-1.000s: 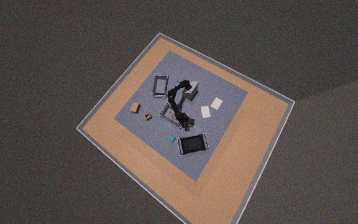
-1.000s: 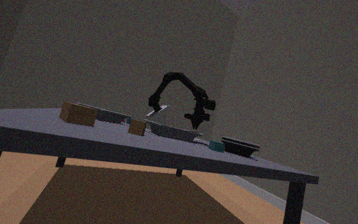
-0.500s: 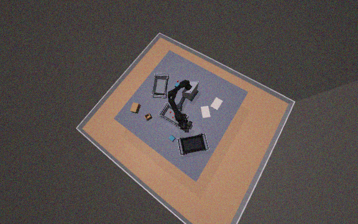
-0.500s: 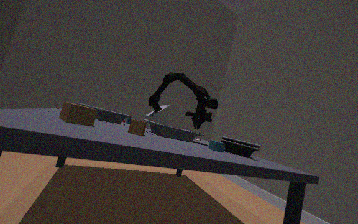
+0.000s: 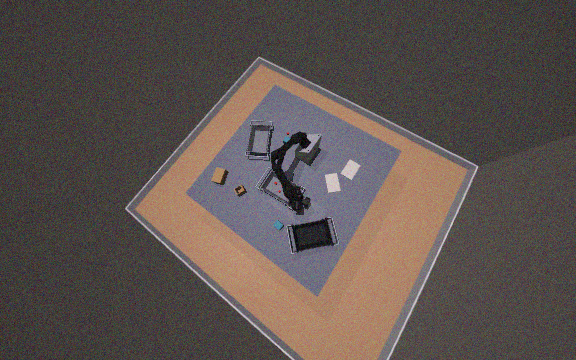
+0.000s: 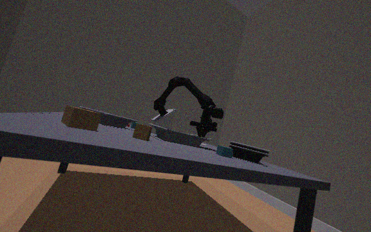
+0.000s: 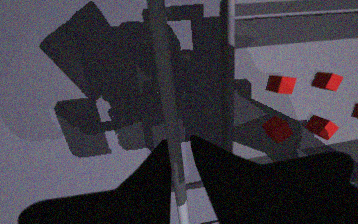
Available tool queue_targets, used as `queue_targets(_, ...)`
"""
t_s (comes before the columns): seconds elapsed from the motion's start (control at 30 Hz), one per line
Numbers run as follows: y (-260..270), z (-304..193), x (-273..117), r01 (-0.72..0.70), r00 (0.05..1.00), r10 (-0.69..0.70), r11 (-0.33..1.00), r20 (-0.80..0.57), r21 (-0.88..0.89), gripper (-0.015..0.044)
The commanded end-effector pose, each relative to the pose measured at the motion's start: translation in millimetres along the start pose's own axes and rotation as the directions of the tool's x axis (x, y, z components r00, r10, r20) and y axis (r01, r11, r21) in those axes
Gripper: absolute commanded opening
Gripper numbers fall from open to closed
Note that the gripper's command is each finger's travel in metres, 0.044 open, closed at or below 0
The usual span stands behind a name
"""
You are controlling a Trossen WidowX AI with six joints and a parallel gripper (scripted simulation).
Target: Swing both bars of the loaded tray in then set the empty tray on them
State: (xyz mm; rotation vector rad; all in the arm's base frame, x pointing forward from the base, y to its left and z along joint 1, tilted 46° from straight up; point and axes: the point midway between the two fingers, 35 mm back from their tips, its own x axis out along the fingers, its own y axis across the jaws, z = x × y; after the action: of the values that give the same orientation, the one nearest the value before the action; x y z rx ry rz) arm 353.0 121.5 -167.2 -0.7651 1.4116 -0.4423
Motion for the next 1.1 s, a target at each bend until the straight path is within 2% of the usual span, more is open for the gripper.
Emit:
queue_targets(0.0,-8,0,-15,0.004,1.000,-0.004,1.000,0.008,0.002,0.0080)
queue_targets(0.37,-40,0,-25,0.005,1.000,-0.005,1.000,0.007,0.002,0.0080)
queue_targets(0.67,-70,0,-4,0.008,1.000,-0.008,1.000,0.007,0.001,0.0080)
queue_targets(0.97,-63,3,-49,0.005,1.000,-0.005,1.000,0.007,0.001,0.0080)
queue_targets(1.07,-63,3,-50,0.005,1.000,-0.005,1.000,0.007,0.001,0.0080)
